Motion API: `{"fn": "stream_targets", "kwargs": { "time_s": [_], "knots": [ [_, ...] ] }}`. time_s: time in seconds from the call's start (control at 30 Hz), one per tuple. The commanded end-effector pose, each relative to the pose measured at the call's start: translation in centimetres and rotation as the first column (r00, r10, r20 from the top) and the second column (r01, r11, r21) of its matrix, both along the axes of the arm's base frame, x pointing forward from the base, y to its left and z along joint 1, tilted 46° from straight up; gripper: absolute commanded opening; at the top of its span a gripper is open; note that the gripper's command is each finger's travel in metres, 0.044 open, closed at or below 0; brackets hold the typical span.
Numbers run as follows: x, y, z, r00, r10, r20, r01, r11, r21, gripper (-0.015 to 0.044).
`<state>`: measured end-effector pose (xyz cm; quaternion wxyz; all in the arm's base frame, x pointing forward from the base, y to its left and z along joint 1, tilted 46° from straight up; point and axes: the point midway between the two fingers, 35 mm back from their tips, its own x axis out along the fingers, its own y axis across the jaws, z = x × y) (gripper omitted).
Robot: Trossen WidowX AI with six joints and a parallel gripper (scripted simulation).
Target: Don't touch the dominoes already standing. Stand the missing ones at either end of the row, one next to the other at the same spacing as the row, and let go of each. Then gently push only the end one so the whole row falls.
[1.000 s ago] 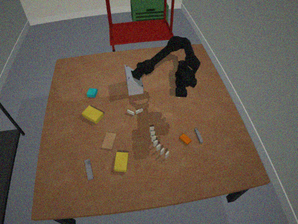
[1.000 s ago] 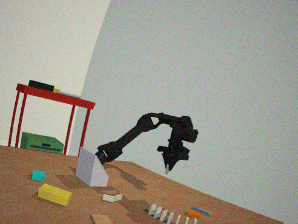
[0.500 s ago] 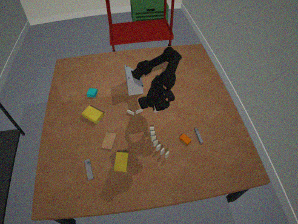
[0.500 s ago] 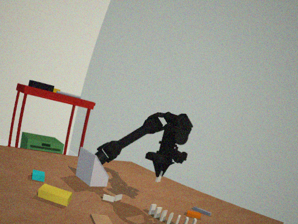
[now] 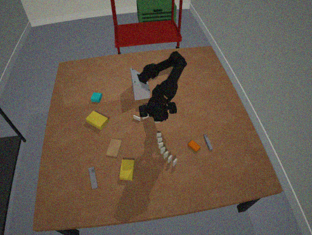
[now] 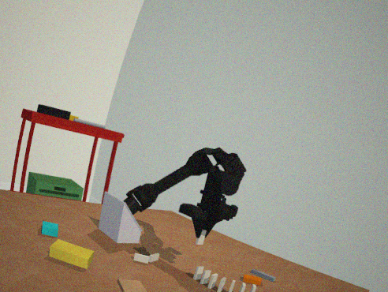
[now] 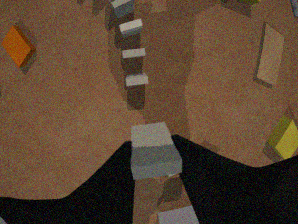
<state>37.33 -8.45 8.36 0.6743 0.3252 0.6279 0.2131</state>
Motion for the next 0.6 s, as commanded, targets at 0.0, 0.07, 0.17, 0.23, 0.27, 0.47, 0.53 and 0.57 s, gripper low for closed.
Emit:
{"fn": "stream_targets", "kwargs": {
  "time_s": [0.0,0.07,0.17,0.23,0.27,0.47,0.53,0.57],
  "knots": [
    [0.4,1.7,-1.5,1.0,0.003,-0.007,-0.003,1.0,0.006,0.0107],
    [0.6,2.4,-2.2,1.0,0.003,-0.007,-0.003,1.0,0.005,0.0107],
    [0.8,3.4,-3.3,1.0,0.003,-0.006,-0.003,1.0,0.006,0.0107],
    [0.9,4.1,-4.0,1.0,0.003,-0.006,-0.003,1.0,0.006,0.0107],
    [1.0,4.5,-4.3,1.0,0.003,-0.006,-0.003,1.0,0.007,0.0107],
    [1.0,6.7,-6.2,1.0,0.002,-0.009,-0.002,1.0,0.009,0.0107],
    [0.9,7.4,-6.9,1.0,0.003,-0.008,-0.003,1.0,0.011,0.0107],
    [0.9,7.8,-7.2,1.0,0.004,-0.007,-0.003,1.0,0.013,0.0107]
  ]
}}
